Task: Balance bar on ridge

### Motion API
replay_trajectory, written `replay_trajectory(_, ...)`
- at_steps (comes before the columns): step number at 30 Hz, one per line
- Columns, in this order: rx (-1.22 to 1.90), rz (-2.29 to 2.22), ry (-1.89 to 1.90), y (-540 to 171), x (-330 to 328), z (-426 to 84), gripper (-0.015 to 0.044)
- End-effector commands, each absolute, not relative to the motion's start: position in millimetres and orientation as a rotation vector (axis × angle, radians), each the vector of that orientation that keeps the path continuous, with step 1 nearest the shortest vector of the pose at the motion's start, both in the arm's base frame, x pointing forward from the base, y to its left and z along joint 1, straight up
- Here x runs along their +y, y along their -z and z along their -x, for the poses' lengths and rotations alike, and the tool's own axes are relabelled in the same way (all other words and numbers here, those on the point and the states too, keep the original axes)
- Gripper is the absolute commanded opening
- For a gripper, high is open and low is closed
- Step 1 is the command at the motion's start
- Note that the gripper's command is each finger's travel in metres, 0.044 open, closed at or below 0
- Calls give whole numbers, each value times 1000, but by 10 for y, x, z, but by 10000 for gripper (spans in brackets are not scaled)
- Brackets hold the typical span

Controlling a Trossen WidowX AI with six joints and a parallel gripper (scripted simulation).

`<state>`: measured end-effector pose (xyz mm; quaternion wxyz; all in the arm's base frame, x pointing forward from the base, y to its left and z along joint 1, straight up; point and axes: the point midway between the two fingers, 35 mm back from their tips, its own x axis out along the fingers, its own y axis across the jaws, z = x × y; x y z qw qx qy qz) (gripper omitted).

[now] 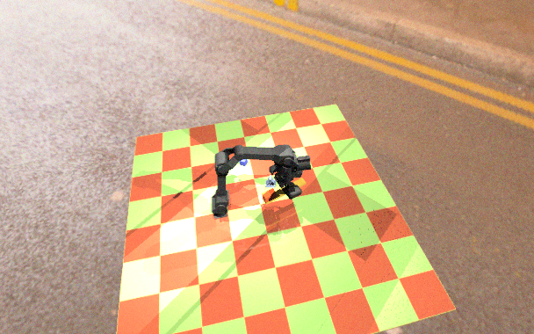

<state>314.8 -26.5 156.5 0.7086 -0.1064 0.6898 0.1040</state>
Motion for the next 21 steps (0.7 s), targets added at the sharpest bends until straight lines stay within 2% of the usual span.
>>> replay_trajectory(1, 1516, 361, -349, -1566, -181, -3161, 0)
replay_trajectory(21, 1320, 978, -956, -1569, 297, -3180, 0)
